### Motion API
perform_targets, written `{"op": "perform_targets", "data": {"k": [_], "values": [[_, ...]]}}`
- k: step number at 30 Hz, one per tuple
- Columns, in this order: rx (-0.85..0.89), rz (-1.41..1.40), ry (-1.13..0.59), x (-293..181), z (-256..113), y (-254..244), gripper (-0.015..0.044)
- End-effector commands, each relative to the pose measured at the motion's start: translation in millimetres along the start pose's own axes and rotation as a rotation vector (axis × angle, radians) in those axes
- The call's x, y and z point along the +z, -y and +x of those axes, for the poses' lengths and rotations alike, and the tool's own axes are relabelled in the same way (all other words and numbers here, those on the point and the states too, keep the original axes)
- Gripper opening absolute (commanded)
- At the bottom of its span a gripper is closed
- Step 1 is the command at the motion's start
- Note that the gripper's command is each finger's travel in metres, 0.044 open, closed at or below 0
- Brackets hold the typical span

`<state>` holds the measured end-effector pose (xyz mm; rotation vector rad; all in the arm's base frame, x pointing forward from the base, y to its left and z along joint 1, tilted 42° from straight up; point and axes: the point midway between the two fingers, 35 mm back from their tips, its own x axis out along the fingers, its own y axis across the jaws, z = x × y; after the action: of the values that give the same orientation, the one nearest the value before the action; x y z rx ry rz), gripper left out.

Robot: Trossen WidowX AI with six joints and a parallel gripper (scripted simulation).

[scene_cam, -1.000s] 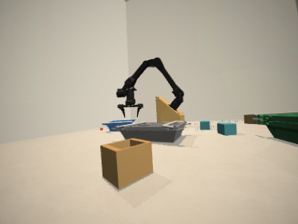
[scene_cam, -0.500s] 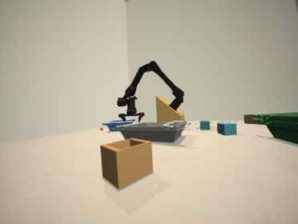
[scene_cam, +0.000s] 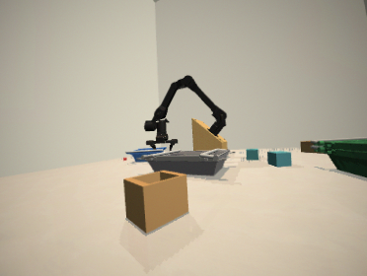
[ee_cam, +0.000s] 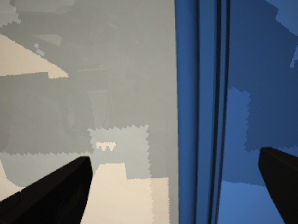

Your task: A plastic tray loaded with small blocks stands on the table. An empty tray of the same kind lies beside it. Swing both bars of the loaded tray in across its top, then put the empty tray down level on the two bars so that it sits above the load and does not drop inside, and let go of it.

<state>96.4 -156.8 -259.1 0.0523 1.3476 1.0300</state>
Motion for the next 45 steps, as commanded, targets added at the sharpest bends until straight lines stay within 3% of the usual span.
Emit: {"op": "perform_targets", "data": {"k": [1,8,38,45], "values": [[0.003,0.006,0.004,0,2,-1,0.0323],[0.003,0.006,0.004,0,2,-1,0.022],[0.003,0.006,0.004,0,2,-1,0.002],[0.002,0.006,0.003,0,-29,2,0.0]]}}
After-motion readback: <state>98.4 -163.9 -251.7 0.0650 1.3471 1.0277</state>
